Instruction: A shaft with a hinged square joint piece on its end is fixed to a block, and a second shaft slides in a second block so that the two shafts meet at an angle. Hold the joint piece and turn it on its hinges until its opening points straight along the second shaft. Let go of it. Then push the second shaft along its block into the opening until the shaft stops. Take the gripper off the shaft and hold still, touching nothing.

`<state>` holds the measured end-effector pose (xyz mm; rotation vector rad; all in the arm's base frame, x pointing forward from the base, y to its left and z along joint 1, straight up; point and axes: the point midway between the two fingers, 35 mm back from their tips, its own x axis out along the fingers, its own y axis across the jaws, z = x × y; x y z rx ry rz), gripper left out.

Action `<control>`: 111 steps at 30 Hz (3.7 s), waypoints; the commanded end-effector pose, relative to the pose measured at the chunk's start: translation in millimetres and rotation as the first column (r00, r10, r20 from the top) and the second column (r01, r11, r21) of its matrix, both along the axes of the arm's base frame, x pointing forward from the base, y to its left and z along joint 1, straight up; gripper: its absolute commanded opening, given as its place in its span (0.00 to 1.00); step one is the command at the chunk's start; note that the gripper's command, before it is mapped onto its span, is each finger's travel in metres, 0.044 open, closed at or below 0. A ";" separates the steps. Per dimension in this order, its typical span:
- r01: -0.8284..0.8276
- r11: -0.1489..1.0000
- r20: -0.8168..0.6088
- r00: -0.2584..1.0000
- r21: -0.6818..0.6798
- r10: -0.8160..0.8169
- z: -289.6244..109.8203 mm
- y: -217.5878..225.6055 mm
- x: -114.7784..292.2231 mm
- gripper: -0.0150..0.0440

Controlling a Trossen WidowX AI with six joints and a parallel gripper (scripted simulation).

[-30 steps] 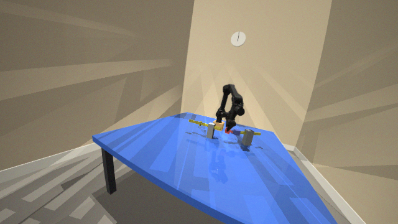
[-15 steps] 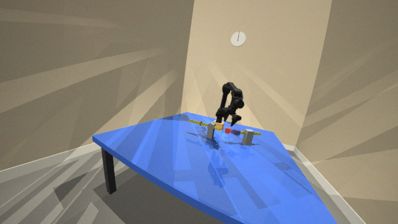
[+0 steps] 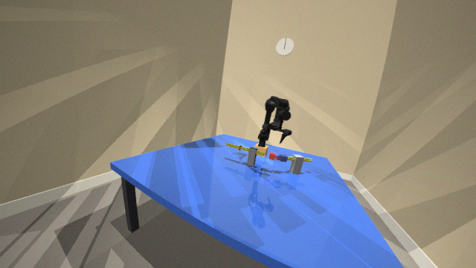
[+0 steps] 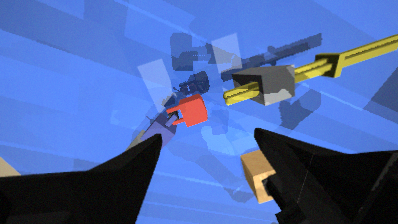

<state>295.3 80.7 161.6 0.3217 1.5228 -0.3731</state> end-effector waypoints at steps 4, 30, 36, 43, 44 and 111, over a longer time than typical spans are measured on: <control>-0.216 0.976 0.014 0.976 0.027 0.216 22.2 -1.6 -4.3 1.00; 0.249 0.950 -0.059 0.968 0.188 -0.242 0.7 -33.5 -5.6 1.00; 0.434 0.869 -0.114 0.901 0.236 -0.419 -7.5 -45.2 -6.9 1.00; 0.627 0.728 -0.193 0.778 0.275 -0.597 -16.2 -58.5 -9.0 1.00; 0.652 0.705 -0.205 0.758 0.279 -0.620 -17.3 -60.4 -9.4 1.00; 0.012 0.996 0.053 0.998 0.084 -0.016 -32.9 -279.5 -39.4 1.00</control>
